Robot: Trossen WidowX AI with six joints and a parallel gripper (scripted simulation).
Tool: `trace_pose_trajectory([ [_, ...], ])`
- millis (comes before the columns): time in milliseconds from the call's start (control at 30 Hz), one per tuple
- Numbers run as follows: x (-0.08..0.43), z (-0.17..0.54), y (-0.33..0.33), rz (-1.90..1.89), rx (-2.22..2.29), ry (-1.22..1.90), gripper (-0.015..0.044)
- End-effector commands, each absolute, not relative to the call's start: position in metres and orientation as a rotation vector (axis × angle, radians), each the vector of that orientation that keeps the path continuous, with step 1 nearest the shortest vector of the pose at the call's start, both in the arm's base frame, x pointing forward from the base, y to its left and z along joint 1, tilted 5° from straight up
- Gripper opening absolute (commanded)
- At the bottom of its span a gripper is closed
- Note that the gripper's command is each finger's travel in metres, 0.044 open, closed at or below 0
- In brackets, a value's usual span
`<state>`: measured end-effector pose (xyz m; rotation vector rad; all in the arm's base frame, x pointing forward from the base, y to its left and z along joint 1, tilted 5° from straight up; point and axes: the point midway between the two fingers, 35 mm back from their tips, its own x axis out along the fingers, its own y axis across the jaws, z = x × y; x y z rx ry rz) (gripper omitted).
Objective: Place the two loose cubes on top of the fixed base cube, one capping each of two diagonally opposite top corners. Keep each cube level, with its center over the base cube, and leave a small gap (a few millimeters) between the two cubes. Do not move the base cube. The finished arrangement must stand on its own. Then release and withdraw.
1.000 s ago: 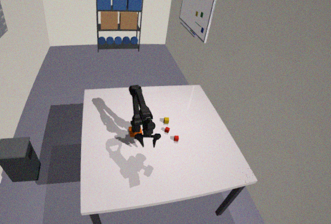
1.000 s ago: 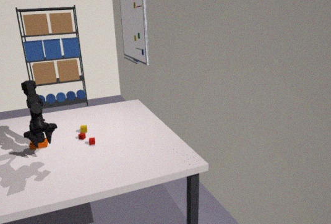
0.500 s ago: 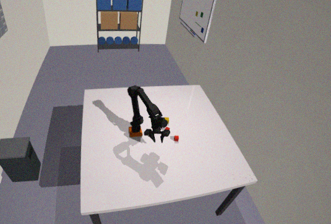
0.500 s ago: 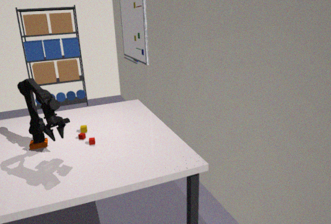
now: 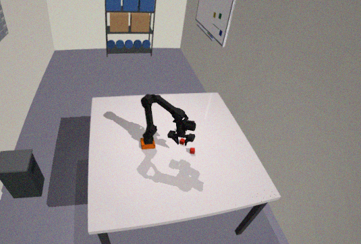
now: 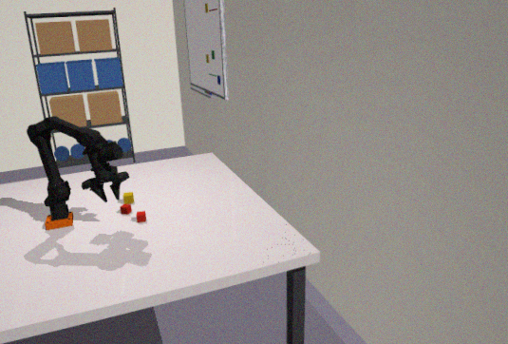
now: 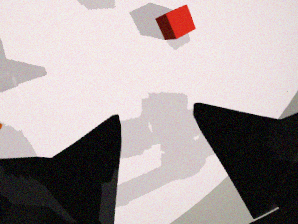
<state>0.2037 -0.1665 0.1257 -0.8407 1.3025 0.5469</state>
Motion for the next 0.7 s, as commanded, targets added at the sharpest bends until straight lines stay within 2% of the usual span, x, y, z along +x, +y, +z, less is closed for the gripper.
trace_pose_trajectory([
  [0,0.22,0.13,-0.148,0.579,-0.798,1.297,0.0265],
  [467,0.262,0.148,-0.056,0.7,-0.656,1.37,0.0265],
  [667,0.265,0.138,-0.051,0.704,-0.65,1.375,0.0265],
])
